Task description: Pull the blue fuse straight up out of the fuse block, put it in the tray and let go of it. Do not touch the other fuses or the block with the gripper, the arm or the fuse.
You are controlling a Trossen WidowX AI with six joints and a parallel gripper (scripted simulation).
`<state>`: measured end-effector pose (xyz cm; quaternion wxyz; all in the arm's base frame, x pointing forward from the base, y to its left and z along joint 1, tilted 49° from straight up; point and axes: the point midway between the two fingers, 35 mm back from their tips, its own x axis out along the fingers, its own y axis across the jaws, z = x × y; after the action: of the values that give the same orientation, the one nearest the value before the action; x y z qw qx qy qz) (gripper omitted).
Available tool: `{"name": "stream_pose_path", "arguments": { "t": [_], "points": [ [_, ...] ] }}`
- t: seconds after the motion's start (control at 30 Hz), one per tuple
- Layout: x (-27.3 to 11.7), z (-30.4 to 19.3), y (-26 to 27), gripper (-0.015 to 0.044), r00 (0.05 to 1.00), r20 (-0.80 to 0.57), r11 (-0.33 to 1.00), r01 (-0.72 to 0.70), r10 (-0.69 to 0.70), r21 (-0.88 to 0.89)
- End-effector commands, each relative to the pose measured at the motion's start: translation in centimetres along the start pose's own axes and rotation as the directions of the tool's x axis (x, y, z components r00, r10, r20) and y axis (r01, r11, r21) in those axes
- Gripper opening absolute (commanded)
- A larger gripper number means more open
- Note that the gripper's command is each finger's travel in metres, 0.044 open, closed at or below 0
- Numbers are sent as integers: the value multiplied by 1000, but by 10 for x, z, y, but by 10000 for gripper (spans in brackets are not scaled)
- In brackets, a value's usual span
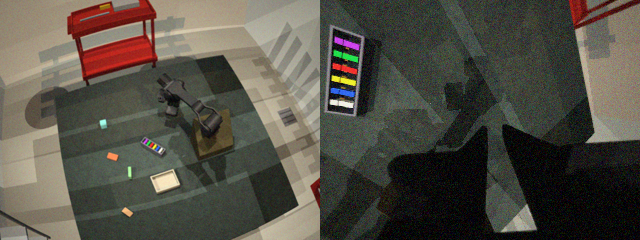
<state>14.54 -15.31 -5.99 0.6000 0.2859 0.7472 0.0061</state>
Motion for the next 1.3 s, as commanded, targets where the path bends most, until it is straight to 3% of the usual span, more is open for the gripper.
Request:
{"name": "stream_pose_path", "arguments": {
  "t": [0.0,0.23,0.43,1.27],
  "points": [
    [17,25,47,74,997,24,965,-60,69,-257],
    [51,47,151,74,972,1,680,-165,236,-714],
    [79,32,229,74,925,-111,322,-236,363,-917],
    [99,35,232,74,923,-115,310,-237,366,-921]
  ]
}}
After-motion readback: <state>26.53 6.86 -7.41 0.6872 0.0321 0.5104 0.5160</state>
